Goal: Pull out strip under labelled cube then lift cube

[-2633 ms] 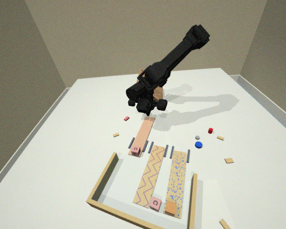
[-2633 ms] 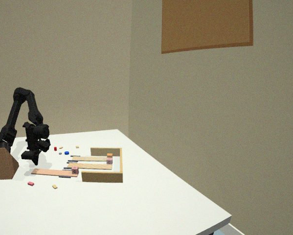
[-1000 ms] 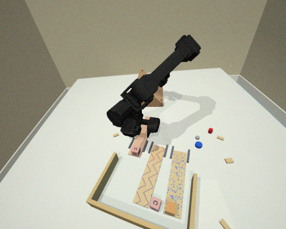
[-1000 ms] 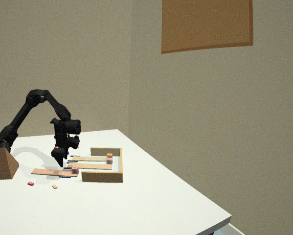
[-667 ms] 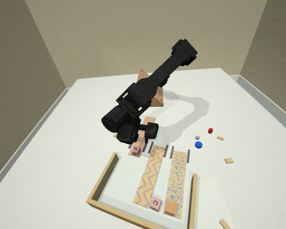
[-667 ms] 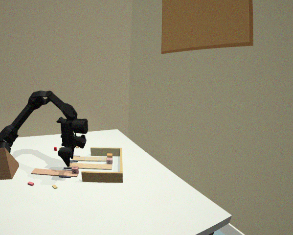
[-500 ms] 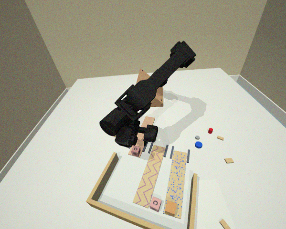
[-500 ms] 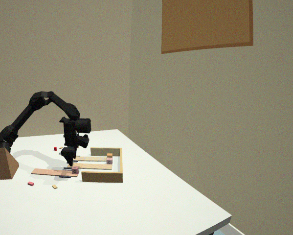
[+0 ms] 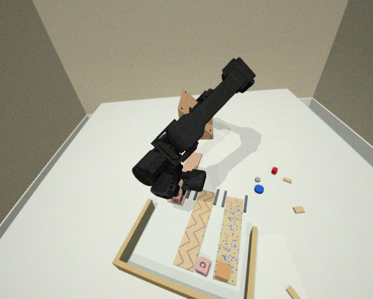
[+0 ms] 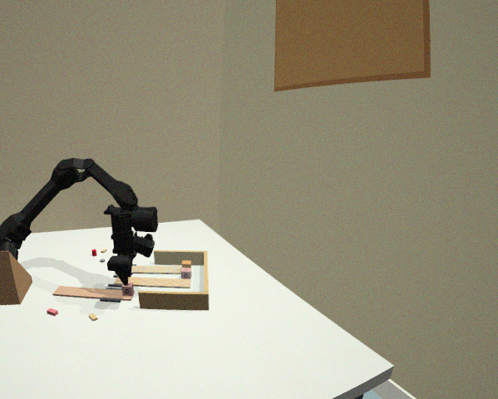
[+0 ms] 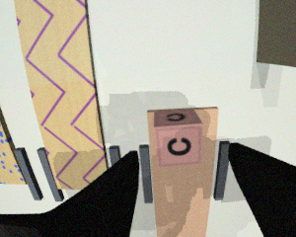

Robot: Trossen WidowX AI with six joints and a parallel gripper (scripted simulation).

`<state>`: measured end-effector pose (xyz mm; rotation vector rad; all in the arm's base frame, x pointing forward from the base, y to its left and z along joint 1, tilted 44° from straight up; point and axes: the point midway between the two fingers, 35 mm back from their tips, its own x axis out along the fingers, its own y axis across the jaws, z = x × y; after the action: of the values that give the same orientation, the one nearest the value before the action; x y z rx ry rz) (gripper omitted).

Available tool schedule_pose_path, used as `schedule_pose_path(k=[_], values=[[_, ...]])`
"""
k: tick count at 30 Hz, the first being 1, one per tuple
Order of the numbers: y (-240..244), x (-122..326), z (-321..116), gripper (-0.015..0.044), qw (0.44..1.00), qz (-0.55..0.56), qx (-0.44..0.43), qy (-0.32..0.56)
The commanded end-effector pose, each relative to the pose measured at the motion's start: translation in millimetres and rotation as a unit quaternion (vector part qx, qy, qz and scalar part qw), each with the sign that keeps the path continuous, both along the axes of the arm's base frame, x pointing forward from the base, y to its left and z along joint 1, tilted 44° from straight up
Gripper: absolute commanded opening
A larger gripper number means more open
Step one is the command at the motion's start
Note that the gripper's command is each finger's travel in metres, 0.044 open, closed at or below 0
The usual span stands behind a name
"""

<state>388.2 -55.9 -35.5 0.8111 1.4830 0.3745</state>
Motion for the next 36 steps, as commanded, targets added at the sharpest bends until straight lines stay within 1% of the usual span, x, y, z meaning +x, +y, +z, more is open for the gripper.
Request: schedule_pose_path(k=[1, 18, 24, 28, 36], values=[[7.3, -0.2, -6.6, 0.0250, 1.000, 0.000, 0.003, 0.003], [26.8, 1.4, -25.8, 0.0250, 1.000, 0.000, 0.004, 0.003], [27.5, 1.4, -26.5, 0.0250, 1.000, 0.000, 0.004, 0.003], [25.4, 2.0, -25.0, 0.0145, 1.000, 0.001, 0.002, 0.002], [25.4, 2.0, -25.0, 0.0092, 1.000, 0.001, 0.002, 0.002]])
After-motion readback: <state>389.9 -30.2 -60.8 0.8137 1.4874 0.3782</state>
